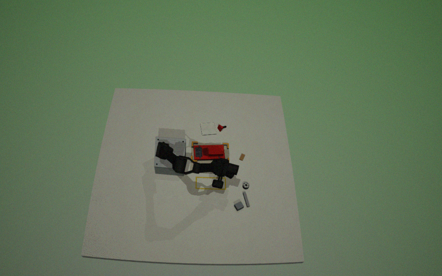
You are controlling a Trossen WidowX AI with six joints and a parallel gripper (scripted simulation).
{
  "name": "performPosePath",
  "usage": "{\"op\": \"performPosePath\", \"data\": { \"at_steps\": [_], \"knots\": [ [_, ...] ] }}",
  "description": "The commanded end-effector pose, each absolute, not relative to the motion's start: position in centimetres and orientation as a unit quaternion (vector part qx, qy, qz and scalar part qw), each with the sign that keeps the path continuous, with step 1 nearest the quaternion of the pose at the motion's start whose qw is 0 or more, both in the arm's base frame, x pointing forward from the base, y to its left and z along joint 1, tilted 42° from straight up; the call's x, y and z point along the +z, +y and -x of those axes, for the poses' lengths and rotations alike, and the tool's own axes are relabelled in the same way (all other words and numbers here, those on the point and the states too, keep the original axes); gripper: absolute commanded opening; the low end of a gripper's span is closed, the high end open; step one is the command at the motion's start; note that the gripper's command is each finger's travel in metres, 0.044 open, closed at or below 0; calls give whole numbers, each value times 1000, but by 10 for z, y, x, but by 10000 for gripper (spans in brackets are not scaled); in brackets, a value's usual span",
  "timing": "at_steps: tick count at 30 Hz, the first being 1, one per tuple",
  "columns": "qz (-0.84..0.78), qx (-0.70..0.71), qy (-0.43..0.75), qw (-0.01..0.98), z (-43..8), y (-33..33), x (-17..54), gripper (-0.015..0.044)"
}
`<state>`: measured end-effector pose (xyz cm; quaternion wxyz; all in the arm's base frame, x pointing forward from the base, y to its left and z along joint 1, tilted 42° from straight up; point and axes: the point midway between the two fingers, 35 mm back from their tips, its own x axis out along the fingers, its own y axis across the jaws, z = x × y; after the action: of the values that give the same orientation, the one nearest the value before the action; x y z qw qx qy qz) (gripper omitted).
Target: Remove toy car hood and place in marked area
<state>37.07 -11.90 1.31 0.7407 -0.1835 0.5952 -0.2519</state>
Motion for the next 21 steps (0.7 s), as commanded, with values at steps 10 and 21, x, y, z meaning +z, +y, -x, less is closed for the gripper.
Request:
{"op": "performPosePath", "data": {
  "at_steps": [10,21],
  "knots": [
    [299,-189,659,664,-332,71,-86,440],
    [308,-188,659,660,-325,76,-91,440]
  ]
}}
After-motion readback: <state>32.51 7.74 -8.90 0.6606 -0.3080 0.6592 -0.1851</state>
